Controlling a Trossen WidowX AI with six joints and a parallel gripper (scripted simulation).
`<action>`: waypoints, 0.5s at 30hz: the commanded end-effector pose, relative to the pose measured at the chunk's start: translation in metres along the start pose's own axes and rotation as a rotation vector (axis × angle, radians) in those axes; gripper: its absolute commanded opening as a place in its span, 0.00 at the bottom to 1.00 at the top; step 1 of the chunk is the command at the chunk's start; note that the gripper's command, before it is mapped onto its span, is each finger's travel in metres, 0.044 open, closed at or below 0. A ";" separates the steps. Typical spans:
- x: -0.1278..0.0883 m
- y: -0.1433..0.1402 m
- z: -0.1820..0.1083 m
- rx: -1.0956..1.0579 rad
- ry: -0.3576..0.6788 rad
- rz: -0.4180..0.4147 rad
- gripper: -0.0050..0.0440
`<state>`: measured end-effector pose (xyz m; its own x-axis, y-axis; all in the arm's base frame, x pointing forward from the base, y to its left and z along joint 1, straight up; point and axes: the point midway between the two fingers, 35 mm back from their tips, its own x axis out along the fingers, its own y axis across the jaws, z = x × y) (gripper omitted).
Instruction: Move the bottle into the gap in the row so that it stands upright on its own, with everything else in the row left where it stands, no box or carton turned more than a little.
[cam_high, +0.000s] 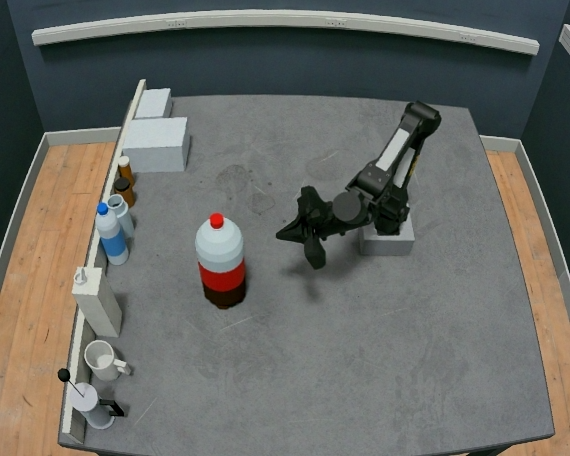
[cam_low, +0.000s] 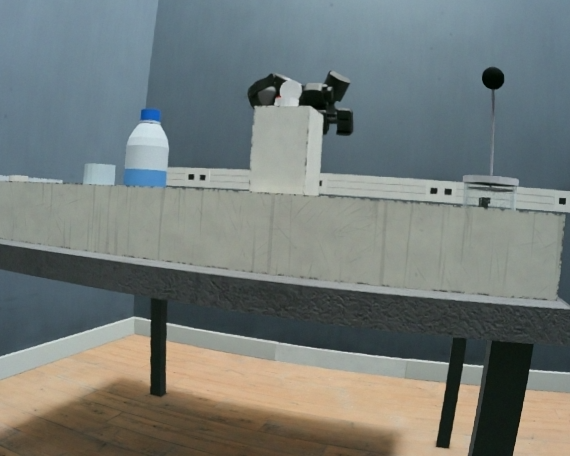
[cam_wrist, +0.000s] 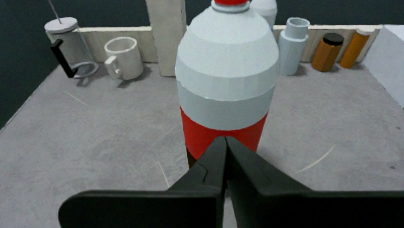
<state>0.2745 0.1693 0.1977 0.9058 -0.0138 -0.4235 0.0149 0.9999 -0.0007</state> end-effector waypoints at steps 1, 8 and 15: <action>0.002 0.001 -0.006 0.001 0.000 0.001 0.00; 0.006 0.000 -0.016 0.001 0.000 0.001 0.00; 0.010 -0.001 -0.026 0.001 0.001 0.001 0.00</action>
<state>0.2733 0.1679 0.1761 0.9057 -0.0138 -0.4236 0.0148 0.9999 -0.0009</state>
